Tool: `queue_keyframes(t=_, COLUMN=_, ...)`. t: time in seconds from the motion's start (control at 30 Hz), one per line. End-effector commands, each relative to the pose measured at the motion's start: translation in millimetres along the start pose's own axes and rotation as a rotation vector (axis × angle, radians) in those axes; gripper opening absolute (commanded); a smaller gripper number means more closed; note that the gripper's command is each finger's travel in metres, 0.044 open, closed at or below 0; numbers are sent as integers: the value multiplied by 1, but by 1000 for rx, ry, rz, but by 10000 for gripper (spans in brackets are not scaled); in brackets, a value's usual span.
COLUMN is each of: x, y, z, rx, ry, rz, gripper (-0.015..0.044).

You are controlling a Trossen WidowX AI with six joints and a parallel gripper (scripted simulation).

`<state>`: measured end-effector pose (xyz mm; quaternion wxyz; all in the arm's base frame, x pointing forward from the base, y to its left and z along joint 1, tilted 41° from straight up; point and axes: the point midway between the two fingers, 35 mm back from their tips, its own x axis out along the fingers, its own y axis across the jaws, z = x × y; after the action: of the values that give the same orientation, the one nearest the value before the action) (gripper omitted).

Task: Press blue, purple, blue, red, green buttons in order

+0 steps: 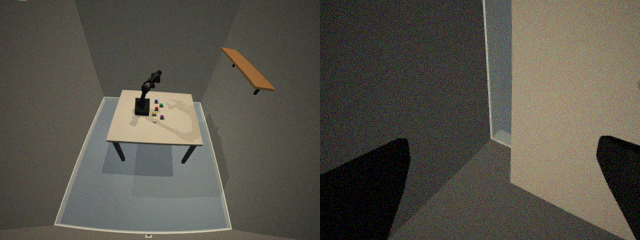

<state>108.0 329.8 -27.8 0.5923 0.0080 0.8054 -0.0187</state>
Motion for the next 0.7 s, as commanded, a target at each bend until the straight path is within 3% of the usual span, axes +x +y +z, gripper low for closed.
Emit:
queue_keyframes(t=0.0, x=30, y=-54, z=49, rx=48, ry=-151, rz=-273, gripper=400)
queue_keyframes(t=0.17, x=45, y=-129, z=100, rx=36, ry=-317, rz=-659, gripper=400)
queue_keyframes(t=0.4, x=46, y=-132, z=102, rx=34, ry=-322, rz=-673, gripper=400)
queue_keyframes(t=0.57, x=88, y=-168, z=119, rx=33, ry=-323, rz=-674, gripper=269)
queue_keyframes(t=0.67, x=91, y=-170, z=120, rx=34, ry=-323, rz=-675, gripper=190)
